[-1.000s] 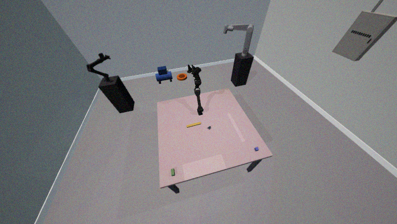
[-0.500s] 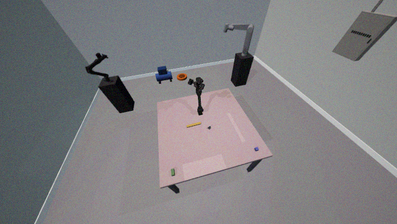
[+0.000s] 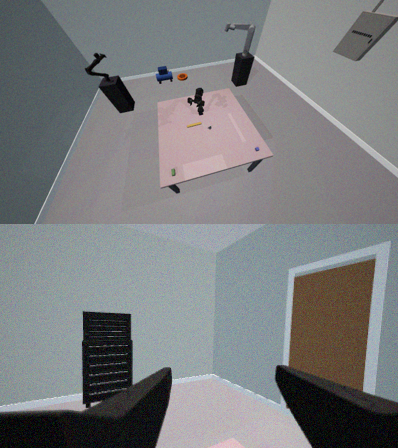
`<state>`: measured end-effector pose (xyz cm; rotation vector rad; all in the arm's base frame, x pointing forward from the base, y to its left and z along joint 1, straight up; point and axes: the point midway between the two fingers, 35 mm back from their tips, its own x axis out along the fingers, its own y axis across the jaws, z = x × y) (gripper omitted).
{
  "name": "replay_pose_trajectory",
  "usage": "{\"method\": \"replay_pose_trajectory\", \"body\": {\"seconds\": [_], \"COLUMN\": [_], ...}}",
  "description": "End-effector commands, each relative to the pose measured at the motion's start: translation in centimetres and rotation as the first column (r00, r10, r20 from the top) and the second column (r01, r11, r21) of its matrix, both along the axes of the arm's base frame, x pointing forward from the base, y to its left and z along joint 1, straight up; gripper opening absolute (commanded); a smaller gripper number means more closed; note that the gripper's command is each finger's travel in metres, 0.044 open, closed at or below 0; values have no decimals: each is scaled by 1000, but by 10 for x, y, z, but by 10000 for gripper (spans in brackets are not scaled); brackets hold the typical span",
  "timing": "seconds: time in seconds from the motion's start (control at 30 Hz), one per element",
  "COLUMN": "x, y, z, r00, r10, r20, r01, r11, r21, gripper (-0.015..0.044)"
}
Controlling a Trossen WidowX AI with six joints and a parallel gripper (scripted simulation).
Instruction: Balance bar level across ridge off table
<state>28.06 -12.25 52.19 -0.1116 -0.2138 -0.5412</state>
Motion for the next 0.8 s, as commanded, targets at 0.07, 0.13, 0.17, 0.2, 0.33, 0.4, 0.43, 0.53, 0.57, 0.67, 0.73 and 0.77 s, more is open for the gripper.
{"method": "replay_pose_trajectory", "body": {"seconds": [0.07, 0.13, 0.17, 0.2, 0.33, 0.4, 0.43, 0.53, 0.57, 0.67, 0.73, 0.77], "x": [25, 30, 32, 34, 34, 30, 28, 18, 14, 0, -12, -18], "y": [-16, -21, -23, -25, -32, -34, -34, -35, -35, -32, -29, -27], "z": [-70, -97, -110, -124, -178, -204, -217, -254, -266, -300, -321, -330], "r00": [987, 976, 969, 962, 926, 905, 894, 857, 843, 800, 768, 751], "r10": [31, 42, 47, 52, 71, 80, 84, 96, 100, 112, 119, 123], "r20": [-159, -216, -243, -269, -371, -418, -441, -507, -528, -590, -629, -648], "r01": [3, 22, 36, 52, 140, 195, 225, 323, 358, 464, 535, 569], "r11": [979, 958, 945, 929, 848, 795, 766, 666, 629, 509, 421, 376], "r21": [206, 287, 326, 366, 511, 574, 602, 672, 690, 725, 733, 731], "gripper": [315, 315, 315, 315, 315, 315, 315, 315, 315, 315, 315, 315]}}
